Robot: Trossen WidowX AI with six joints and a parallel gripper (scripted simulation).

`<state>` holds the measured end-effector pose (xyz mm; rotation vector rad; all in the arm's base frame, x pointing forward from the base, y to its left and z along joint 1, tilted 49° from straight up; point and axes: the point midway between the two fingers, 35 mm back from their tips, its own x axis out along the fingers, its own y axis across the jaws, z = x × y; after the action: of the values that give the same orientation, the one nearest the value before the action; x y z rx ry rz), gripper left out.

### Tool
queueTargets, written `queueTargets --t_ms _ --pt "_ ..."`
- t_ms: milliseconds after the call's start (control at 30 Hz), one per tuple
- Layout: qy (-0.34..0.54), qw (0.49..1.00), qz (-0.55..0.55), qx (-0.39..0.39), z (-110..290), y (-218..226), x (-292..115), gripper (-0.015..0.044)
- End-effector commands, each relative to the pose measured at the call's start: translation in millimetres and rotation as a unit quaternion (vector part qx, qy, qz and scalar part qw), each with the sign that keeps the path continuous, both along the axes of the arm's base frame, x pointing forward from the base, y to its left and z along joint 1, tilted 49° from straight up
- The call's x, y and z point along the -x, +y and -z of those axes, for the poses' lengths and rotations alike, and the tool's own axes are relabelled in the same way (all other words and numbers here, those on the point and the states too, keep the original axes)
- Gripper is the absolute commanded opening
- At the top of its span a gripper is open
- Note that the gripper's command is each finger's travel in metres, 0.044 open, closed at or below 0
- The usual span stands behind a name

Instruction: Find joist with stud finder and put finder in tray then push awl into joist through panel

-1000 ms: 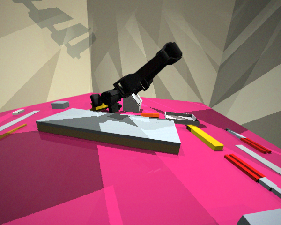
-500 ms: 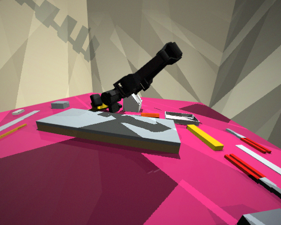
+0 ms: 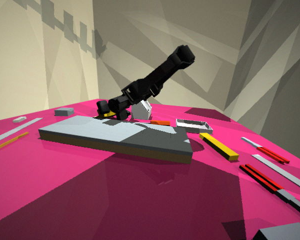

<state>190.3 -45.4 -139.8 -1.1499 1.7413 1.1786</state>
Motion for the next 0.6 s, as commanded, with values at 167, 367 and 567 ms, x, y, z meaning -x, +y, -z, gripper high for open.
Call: queueTargets --t_ms 167,367,567 --pt "0.0 1.0 0.0 0.0 0.0 0.0 0.0 0.0407" --pt "0.0 1.0 0.0 0.0 0.0 0.0 0.0 0.044" --pt "0.0 1.0 0.0 0.0 0.0 0.0 0.0 0.044"
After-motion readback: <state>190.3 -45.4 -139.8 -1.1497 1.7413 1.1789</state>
